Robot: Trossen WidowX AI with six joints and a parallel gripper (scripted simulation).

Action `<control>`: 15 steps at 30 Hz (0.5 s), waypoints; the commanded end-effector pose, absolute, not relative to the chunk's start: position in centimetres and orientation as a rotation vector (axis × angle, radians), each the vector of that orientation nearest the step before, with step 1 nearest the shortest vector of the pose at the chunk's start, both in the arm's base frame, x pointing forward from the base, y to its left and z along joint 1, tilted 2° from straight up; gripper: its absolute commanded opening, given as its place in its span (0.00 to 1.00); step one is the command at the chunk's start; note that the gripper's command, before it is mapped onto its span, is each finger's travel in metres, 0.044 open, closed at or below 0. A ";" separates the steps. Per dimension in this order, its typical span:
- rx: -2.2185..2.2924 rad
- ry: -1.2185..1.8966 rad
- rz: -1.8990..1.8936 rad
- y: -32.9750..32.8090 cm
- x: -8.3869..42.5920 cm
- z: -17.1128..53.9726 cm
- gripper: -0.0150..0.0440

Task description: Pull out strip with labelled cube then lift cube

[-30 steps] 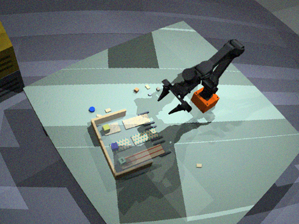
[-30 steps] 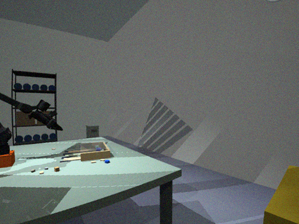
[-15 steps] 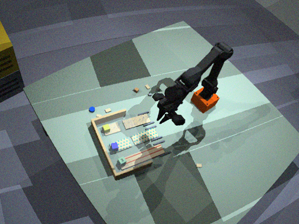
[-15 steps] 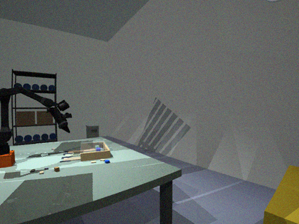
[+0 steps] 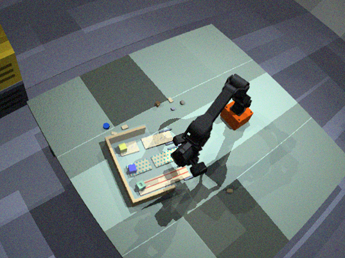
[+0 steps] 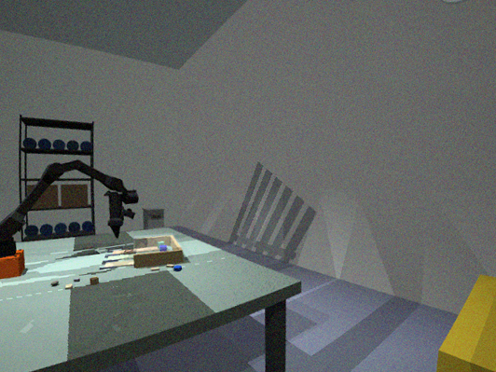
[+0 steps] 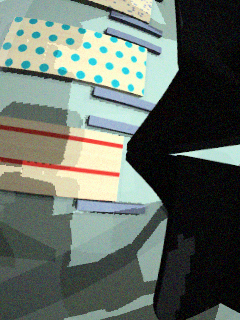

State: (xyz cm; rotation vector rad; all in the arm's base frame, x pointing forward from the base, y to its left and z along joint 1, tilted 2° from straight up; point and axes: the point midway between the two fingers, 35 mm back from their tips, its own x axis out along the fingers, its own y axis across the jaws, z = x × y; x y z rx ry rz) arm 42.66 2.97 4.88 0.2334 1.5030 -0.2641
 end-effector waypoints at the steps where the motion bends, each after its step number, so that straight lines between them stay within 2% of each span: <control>1: 0.244 1.520 -0.276 3.1 42.9 4.7 0.25; 15: 0.244 1.520 -0.276 3.1 43.2 2.6 0.25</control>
